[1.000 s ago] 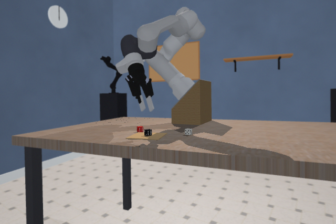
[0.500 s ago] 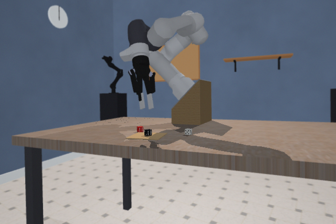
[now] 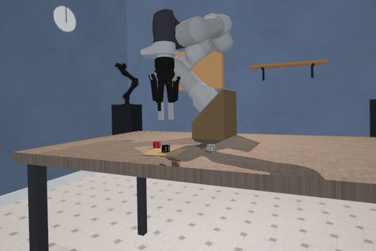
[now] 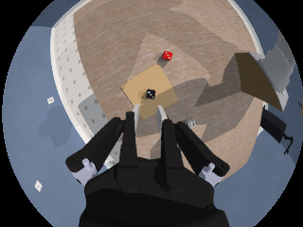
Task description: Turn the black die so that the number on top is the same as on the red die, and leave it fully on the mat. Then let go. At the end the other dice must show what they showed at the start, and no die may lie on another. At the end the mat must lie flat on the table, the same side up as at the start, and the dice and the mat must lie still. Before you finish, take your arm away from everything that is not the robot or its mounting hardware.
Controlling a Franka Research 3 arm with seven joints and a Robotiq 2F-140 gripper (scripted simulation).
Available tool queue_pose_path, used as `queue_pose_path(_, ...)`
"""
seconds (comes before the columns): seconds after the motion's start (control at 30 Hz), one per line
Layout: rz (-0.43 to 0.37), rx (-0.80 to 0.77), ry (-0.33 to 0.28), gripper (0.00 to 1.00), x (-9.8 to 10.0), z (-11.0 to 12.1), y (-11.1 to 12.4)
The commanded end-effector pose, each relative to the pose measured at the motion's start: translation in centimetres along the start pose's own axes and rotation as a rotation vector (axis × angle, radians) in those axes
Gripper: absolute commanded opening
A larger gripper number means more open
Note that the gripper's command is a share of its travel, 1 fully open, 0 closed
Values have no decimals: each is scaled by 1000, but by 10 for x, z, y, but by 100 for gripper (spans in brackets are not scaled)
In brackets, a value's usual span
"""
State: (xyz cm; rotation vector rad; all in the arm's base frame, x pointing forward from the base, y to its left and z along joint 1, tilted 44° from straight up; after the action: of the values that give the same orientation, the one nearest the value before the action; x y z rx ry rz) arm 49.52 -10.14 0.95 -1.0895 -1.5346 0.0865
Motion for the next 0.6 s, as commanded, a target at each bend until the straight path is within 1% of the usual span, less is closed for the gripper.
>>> queue_pose_path(0.0, 39, -112, 10, 25, -1, 2, -4)
queue_pose_path(0.03, 39, -112, 10, 100, -1, 2, -4)
queue_pose_path(0.57, 39, -112, 10, 100, 2, 2, -4)
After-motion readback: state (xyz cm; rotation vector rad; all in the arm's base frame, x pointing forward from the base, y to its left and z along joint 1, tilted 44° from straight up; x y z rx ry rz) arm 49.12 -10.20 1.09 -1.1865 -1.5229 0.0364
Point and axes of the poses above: the point where the finger pads meet when closed, its own x axis back along the fingers, its own z axis across the jaws, y = z × x, the point moved 4 cm from there along x, back along the fingers, and after that the axes turned 1 degree about -x, right-handed, at the moved point
